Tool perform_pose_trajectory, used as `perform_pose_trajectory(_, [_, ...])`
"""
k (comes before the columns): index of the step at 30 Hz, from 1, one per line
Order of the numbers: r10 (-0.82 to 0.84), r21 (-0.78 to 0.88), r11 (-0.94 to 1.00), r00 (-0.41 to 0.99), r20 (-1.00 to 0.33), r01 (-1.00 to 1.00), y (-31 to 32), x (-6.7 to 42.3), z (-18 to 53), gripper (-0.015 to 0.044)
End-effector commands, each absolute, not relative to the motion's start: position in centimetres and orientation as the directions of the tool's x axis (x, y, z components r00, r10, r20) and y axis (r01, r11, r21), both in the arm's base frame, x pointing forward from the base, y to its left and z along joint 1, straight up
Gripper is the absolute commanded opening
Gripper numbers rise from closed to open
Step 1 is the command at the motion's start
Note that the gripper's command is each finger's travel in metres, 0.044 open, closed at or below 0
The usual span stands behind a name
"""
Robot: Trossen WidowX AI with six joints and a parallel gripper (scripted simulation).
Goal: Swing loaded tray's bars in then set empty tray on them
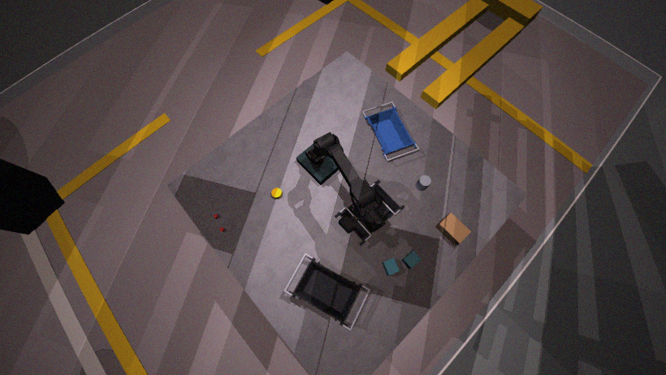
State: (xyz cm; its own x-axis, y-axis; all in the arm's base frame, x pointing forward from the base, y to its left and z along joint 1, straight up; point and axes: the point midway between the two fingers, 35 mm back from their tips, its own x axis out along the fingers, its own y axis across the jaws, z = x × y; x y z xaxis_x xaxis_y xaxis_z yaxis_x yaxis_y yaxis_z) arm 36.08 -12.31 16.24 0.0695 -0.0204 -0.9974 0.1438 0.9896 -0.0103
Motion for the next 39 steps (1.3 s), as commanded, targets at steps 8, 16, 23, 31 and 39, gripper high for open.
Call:
perform_pose_trajectory(8, [0.006,-0.019,0.794,0.038,-0.999,-0.608,3.2,36.7,13.6,0.0440])
perform_pose_trajectory(16, [0.017,-0.028,0.247,0.033,-0.999,-0.969,15.0,32.5,12.3,0.0440])
perform_pose_trajectory(23, [0.025,-0.033,-0.336,0.026,-0.999,-0.941,23.5,25.7,11.2,0.0440])
perform_pose_trajectory(31, [0.032,-0.035,-0.848,0.016,-0.999,-0.529,29.7,15.6,9.8,0.0440])
perform_pose_trajectory(39, [0.032,-0.035,-0.874,0.016,-0.999,-0.484,30.0,14.8,9.7,0.0440])
